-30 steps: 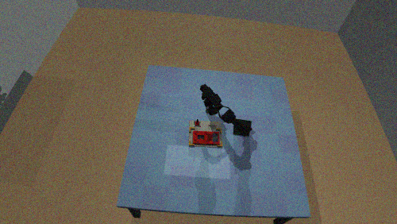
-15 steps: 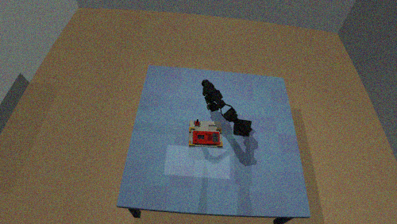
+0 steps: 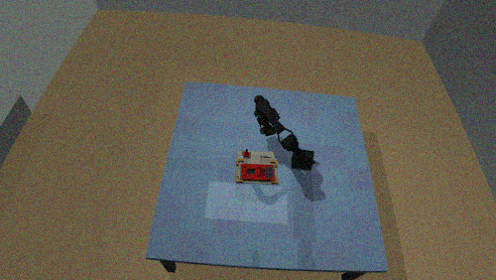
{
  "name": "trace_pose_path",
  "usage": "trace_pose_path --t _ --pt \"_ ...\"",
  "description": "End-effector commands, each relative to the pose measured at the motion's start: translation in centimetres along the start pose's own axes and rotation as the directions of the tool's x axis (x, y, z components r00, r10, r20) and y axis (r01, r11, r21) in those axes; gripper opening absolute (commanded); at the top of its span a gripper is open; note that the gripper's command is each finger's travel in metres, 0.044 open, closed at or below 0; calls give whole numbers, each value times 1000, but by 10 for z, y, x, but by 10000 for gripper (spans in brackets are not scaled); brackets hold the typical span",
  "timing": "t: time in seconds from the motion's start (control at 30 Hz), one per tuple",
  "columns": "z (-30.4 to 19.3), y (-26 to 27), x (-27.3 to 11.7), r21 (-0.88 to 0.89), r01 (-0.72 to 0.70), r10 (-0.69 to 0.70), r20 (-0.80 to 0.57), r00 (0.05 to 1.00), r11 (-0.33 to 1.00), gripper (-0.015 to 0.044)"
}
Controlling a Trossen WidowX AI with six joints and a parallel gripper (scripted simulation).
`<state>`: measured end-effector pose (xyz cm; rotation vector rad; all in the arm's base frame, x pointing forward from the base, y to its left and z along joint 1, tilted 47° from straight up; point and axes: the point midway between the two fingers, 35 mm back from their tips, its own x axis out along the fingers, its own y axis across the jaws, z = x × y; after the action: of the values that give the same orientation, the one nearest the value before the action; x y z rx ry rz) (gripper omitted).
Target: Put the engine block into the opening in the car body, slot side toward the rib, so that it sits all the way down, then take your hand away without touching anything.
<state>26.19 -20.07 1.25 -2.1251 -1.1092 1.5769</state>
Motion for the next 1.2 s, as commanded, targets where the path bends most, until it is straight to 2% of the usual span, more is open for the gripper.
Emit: trace_pose_path --t 0.0,0.27,0.53,0.87,1.17 --pt "0 -1 4 -81 4 -4 4 1000 997 0" --pt "0 -1 8 -346 5 -4 4 1000 938 0" --pt "-1 -1 10 -590 5 -4 4 1000 808 0" --pt "-1 0 12 -829 5 -4 4 1000 558 0" --pt "-1 0 14 -961 5 -4 4 1000 276 0"
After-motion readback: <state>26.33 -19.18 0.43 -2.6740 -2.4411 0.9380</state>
